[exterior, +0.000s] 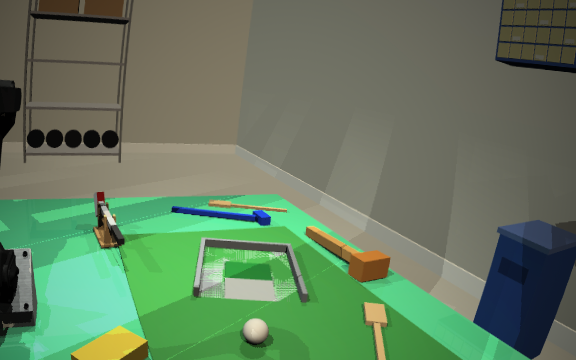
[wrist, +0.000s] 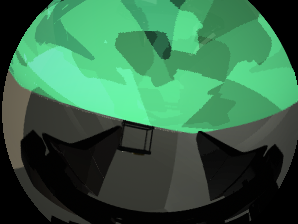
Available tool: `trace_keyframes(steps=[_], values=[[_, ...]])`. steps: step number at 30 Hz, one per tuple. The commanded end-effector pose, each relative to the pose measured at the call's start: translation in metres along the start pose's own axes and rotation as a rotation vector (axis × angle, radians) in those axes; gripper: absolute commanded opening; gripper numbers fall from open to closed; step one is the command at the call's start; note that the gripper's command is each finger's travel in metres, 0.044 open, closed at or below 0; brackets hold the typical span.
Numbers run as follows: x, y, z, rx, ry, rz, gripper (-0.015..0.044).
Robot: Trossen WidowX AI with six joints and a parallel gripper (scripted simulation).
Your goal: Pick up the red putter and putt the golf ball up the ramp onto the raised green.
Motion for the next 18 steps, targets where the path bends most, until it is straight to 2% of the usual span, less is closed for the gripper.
trace_keyframes(steps=[1,2,11,18], values=[[0.0,-0.001,0.0,-0.005,-0.007,-0.001,0.0426],[0.002,-0.005,0.001,-0.021,-0.028,-0.005,0.044],[0.032,-0.065,0.027,-0.242,-0.416,-0.047,0.044],[0.067,-0.104,0.072,-0.3,-0.743,-0.03,0.044]])
Point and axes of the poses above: the point midway between the two fingers, 35 mm back from their tips, its own z axis back along the fingers, its own y axis across the jaws, x = y × z, the point moved 10 cm from there along z, back along the fingers
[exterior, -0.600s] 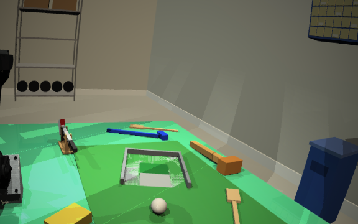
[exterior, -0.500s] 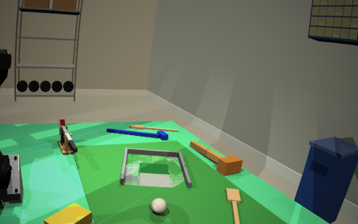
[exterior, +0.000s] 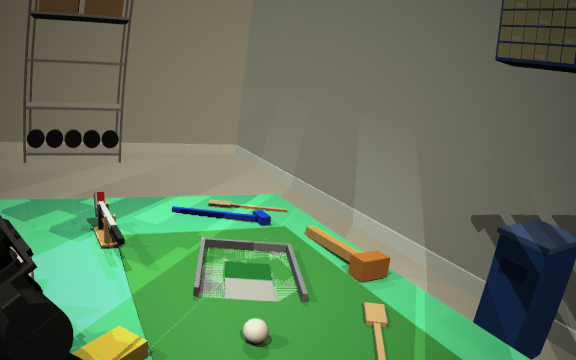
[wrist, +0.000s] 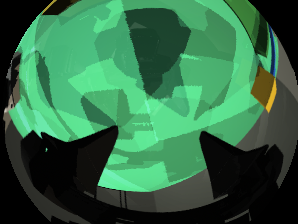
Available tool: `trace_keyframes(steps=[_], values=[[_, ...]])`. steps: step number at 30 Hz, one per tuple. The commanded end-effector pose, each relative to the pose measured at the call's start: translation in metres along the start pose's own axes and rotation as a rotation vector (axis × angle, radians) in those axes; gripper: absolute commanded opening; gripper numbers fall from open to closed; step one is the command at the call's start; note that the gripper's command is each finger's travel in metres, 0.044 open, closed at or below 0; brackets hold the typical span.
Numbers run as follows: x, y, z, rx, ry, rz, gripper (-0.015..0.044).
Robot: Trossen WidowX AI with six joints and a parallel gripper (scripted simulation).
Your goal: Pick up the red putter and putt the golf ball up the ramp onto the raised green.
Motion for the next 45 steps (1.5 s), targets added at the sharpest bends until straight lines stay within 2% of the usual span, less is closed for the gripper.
trace_keyframes(steps=[1,5,12,20,27,35,38,45], values=[[0.029,-0.021,0.006,-0.013,-0.16,-0.006,0.044],[0.067,-0.033,0.021,-0.011,-0.363,0.022,0.044],[0.151,-0.036,0.05,0.082,-0.581,0.22,0.044],[0.25,0.016,0.116,0.206,-0.736,0.507,0.044],[0.306,0.104,0.186,0.253,-0.752,0.787,0.044],[0.322,0.24,0.246,0.204,-0.654,1.086,0.044],[0.32,0.266,0.252,0.183,-0.627,1.132,0.044],[0.327,0.27,0.236,0.182,-0.626,1.132,0.044]])
Point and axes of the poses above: the point midway between the two fingers, 35 mm back from their tips, its own z axis back along the fingers, its own y axis across the jaws, x = y × z, the point moved 10 cm from there along z, back along the fingers
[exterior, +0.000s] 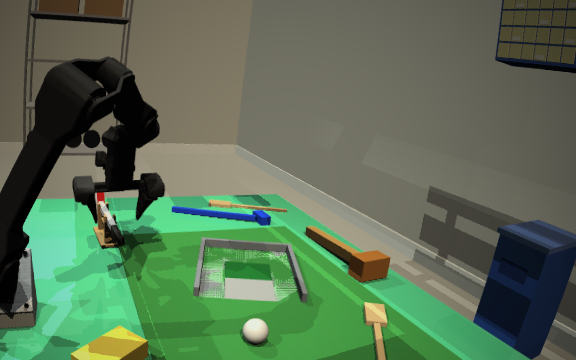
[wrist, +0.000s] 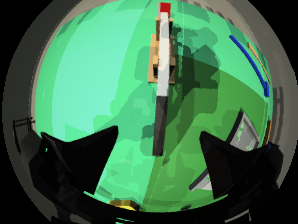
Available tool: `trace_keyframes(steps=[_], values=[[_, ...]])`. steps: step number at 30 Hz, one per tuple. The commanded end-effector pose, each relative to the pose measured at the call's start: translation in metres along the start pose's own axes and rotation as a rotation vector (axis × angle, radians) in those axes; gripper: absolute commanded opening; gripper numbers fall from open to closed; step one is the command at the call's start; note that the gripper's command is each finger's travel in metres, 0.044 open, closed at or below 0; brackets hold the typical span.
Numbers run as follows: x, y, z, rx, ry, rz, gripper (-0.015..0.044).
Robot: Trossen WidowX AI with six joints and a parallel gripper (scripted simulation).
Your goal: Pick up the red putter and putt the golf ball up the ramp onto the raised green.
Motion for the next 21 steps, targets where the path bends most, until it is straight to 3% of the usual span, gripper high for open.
trace_keyframes(steps=[1,21], values=[[-0.005,-0.001,-0.016,0.007,0.008,-0.002,0.044],[-0.013,-0.002,-0.044,0.006,0.009,-0.003,0.044]])
Point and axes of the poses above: the point midway between the two fingers, 35 mm back from their tips, its own z axis back along the fingers, its own y axis across the jaws, x = y × z, the point moved 10 cm from there along z, back along the fingers
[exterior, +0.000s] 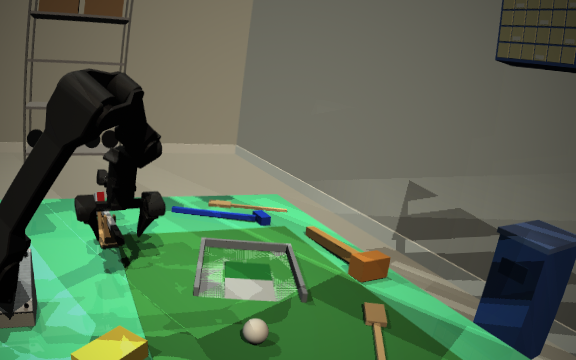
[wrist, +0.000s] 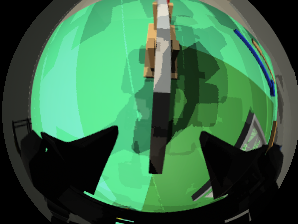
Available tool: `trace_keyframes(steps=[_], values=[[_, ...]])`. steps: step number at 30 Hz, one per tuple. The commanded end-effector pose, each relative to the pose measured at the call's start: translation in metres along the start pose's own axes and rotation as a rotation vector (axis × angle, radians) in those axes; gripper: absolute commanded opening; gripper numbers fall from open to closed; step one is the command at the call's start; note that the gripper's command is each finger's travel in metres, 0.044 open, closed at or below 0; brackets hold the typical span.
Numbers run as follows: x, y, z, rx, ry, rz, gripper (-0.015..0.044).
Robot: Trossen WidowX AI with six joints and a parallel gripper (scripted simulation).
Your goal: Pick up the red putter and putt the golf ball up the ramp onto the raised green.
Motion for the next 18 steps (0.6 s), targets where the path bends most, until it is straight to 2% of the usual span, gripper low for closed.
trace_keyframes(steps=[1,18], values=[[-0.003,0.001,-0.006,0.002,0.01,0.006,0.044],[-0.008,0.002,-0.023,0.002,0.011,0.006,0.044]])
Point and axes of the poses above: the point midway between the two fingers, 35 mm back from their tips, its own z axis back along the fingers, its own y axis across the jaws, x = y × z, the point moved 10 cm from there along z, back along the fingers
